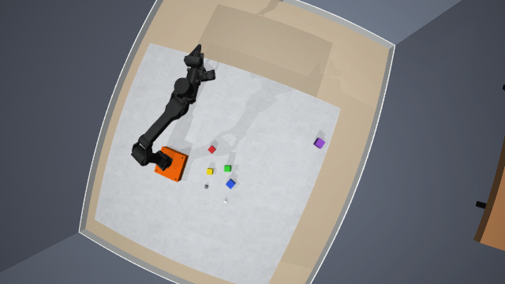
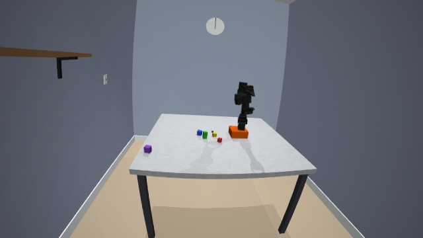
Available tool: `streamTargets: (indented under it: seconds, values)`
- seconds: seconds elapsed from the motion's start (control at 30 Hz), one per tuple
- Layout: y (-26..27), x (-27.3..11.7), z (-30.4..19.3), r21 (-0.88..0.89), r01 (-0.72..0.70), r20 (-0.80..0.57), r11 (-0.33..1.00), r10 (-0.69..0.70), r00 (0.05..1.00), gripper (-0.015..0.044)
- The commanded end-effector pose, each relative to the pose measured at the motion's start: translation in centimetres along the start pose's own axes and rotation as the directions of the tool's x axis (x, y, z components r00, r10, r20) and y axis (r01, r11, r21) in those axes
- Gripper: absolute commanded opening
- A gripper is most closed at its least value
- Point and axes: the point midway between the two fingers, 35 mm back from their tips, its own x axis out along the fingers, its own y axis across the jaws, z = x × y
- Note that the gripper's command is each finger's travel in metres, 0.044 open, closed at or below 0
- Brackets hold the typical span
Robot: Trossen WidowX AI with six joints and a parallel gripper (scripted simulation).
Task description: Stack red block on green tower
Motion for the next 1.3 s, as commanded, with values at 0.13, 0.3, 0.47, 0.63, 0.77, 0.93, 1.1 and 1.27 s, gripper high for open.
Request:
streamTargets:
  seconds: [0.13,0.3,0.47,0.63,0.77,0.93,1.1,1.27]
  values:
    - [-5.1,-2.7,5.0,0.035,0.175,0.162,0.984,-0.179,0.97,0.044]
    - [-10.7,-7.0,9.3,0.109,0.365,0.301,0.925,-0.38,0.874,0.044]
    - [-16.4,-13.0,12.6,0.216,0.545,0.391,0.81,-0.583,0.712,0.044]
    - [-21.3,-19.8,14.0,0.34,0.685,0.405,0.645,-0.758,0.512,0.044]
    - [-24.7,-25.6,13.9,0.434,0.763,0.363,0.48,-0.868,0.339,0.044]
    - [-28.1,-33.2,12.0,0.531,0.816,0.235,0.23,-0.965,0.118,0.044]
    - [-29.7,-37.5,9.0,0.565,0.823,0.112,0.055,-0.994,-0.01,0.044]
    - [-29.7,-37.5,9.0,0.565,0.823,0.112,0.055,-0.994,-0.01,0.044]
